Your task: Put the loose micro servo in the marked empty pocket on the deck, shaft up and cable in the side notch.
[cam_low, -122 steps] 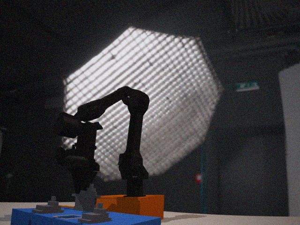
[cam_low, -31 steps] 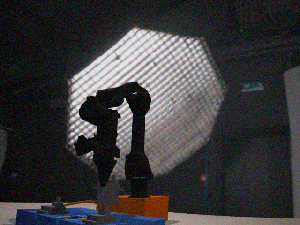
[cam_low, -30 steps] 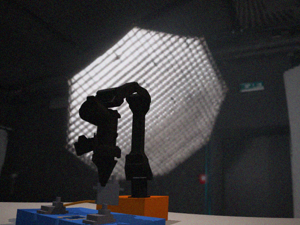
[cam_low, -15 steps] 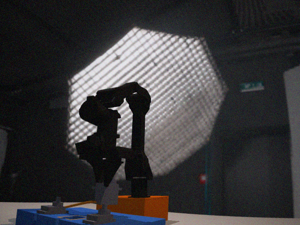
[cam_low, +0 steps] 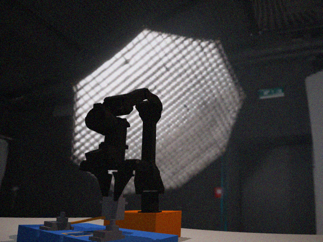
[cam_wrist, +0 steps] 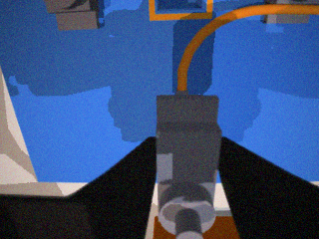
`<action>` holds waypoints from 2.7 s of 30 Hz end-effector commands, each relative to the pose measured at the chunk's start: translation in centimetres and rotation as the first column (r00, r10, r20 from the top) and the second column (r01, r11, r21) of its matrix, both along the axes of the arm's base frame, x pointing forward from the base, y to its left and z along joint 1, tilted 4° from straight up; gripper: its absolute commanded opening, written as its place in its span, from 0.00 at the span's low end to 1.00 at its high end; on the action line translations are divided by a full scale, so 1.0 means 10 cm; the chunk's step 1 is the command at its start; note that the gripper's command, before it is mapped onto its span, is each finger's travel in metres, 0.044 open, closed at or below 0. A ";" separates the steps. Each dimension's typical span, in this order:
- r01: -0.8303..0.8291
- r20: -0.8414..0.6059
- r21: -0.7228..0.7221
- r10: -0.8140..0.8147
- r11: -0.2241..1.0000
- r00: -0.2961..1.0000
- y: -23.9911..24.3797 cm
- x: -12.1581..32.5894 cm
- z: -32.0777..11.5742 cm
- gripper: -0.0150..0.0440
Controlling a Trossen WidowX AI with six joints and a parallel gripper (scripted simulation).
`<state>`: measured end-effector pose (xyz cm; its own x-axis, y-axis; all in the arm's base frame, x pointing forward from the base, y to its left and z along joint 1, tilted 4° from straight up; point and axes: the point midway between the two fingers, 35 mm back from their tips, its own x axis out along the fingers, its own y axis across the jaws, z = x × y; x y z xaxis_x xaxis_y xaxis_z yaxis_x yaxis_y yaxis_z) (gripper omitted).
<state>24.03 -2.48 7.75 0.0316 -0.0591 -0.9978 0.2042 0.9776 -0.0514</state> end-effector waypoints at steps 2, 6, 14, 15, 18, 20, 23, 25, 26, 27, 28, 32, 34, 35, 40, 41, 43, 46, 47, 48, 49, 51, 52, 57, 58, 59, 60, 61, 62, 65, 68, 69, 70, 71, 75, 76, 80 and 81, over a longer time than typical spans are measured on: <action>-0.015 0.003 -0.006 0.015 1.000 1.000 -0.02 0.07 0.01 0.25; -0.015 0.004 -0.006 0.015 1.000 1.000 -0.05 0.22 0.02 0.25; -0.015 0.007 -0.007 0.015 1.000 1.000 -0.11 0.54 0.04 0.25; -0.015 0.007 -0.007 0.015 1.000 1.000 -0.12 0.58 0.04 0.25; -0.015 0.008 -0.007 0.015 1.000 1.000 -0.14 0.70 0.05 0.25; -0.015 0.009 -0.007 0.015 1.000 1.000 -0.15 0.77 0.06 0.25; -0.015 0.010 -0.007 0.015 1.000 1.000 -0.18 0.88 0.06 0.25; -0.015 0.011 -0.007 0.015 1.000 1.000 -0.19 0.96 0.07 0.25; -0.015 0.011 -0.008 0.015 1.000 1.000 -0.20 0.99 0.07 0.25; -0.015 0.011 -0.008 0.015 1.000 1.000 -0.20 1.03 0.07 0.25; -0.015 0.012 -0.008 0.015 1.000 1.000 -0.21 1.06 0.08 0.25; -0.015 0.012 -0.008 0.015 1.000 1.000 -0.21 1.08 0.08 0.25; -0.015 0.012 -0.008 0.015 1.000 1.000 -0.21 1.08 0.07 0.25; -0.015 0.012 -0.008 0.015 1.000 1.000 -0.21 1.08 0.07 0.25; -0.015 0.012 -0.008 0.015 1.000 1.000 -0.22 1.09 0.01 0.25; -0.015 0.012 -0.008 0.015 1.000 1.000 -0.22 1.09 0.00 0.25; -0.015 0.012 -0.008 0.015 1.000 1.000 -0.23 1.10 -0.03 0.25; -0.015 0.012 -0.008 0.015 1.000 1.000 -0.23 1.11 -0.08 0.25; -0.015 0.012 -0.008 0.015 1.000 1.000 -0.23 1.11 -0.10 0.25; -0.015 0.012 -0.008 0.015 1.000 1.000 -0.23 1.11 -0.11 0.25; -0.015 0.012 -0.008 0.015 1.000 1.000 -0.23 1.11 -0.12 0.25; -0.015 0.012 -0.008 0.015 1.000 1.000 -0.23 1.11 -0.12 0.25; -0.015 0.012 -0.008 0.015 1.000 1.000 -0.23 1.11 -0.12 0.25; -0.015 0.012 -0.008 0.015 1.000 1.000 -0.23 1.11 -0.12 0.25; -0.015 0.012 -0.008 0.015 1.000 1.000 -0.23 1.11 -0.12 0.25; -0.015 0.012 -0.008 0.015 1.000 1.000 -0.23 1.11 -0.12 0.25; -0.015 0.012 -0.008 0.015 1.000 1.000 -0.23 1.11 -0.12 0.25; -0.015 0.012 -0.008 0.015 1.000 1.000 -0.23 1.11 -0.12 0.25; -0.015 0.012 -0.008 0.015 1.000 1.000 -0.23 1.11 -0.12 0.25; -0.015 0.012 -0.008 0.015 1.000 1.000 -0.24 1.11 -0.14 0.25; -0.015 0.012 -0.008 0.015 1.000 1.000 -0.24 1.11 -0.17 0.25; -0.015 0.012 -0.008 0.015 1.000 1.000 -0.24 1.11 -0.18 0.25; -0.015 0.012 -0.008 0.015 1.000 1.000 -0.24 1.11 -0.19 0.25; -0.015 0.012 -0.008 0.015 1.000 1.000 -0.24 1.11 -0.20 0.25; -0.015 0.012 -0.008 0.015 1.000 1.000 -0.24 1.11 -0.22 0.25; -0.015 0.012 -0.008 0.015 1.000 1.000 -0.24 1.11 -0.23 0.25; -0.015 0.012 -0.008 0.015 1.000 1.000 -0.24 1.12 -0.26 0.25; -0.015 0.012 -0.008 0.015 1.000 1.000 -0.24 1.12 -0.26 0.25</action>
<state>35.21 -4.87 5.42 0.0449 -0.0640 -0.9969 0.1935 0.9796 -0.0542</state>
